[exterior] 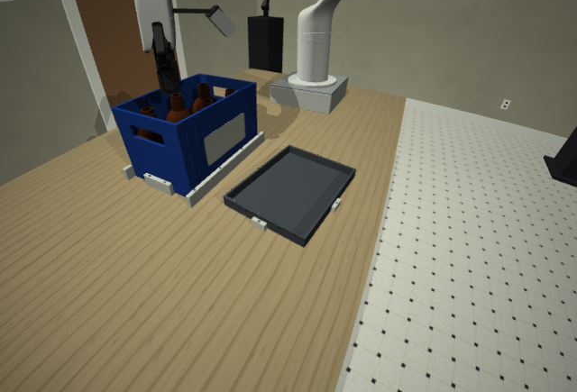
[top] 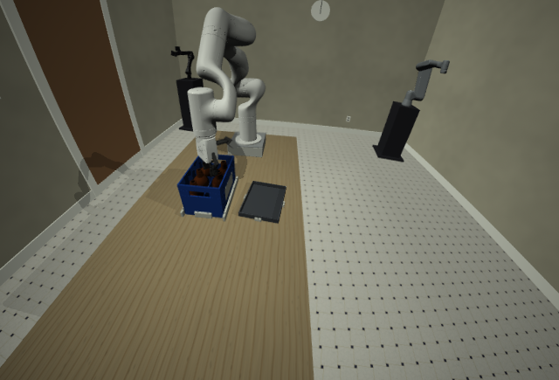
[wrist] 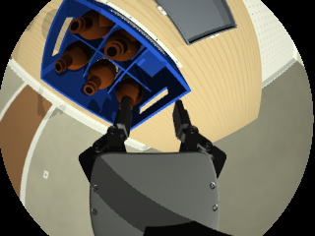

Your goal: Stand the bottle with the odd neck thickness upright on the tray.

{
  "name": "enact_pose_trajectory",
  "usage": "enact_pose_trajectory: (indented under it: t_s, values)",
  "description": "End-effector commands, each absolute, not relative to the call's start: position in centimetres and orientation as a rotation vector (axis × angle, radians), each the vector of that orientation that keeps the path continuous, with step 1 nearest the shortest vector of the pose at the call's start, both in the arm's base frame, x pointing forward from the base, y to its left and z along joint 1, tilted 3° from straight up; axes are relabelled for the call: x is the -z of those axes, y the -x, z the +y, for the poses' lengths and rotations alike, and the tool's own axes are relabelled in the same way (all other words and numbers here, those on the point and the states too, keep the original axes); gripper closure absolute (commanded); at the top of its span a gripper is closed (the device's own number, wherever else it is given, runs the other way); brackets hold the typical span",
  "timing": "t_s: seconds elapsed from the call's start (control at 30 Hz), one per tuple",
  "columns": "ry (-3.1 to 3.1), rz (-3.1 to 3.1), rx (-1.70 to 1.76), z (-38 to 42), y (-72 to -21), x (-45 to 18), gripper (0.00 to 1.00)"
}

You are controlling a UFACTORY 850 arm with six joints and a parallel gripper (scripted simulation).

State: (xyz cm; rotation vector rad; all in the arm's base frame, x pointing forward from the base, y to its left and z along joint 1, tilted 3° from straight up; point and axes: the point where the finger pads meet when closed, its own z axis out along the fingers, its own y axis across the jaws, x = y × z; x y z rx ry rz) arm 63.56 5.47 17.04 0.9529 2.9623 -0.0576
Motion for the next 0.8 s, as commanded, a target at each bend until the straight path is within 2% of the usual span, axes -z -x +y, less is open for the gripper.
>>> enact_pose_trajectory:
  t_s: [0.0, 0.77]
  values:
    - [-0.952, 2.96, 0.056, 5.5, -63.7, -16.9, 0.35]
    - [-0.952, 2.96, 0.056, 5.4, -63.7, -14.3, 0.35]
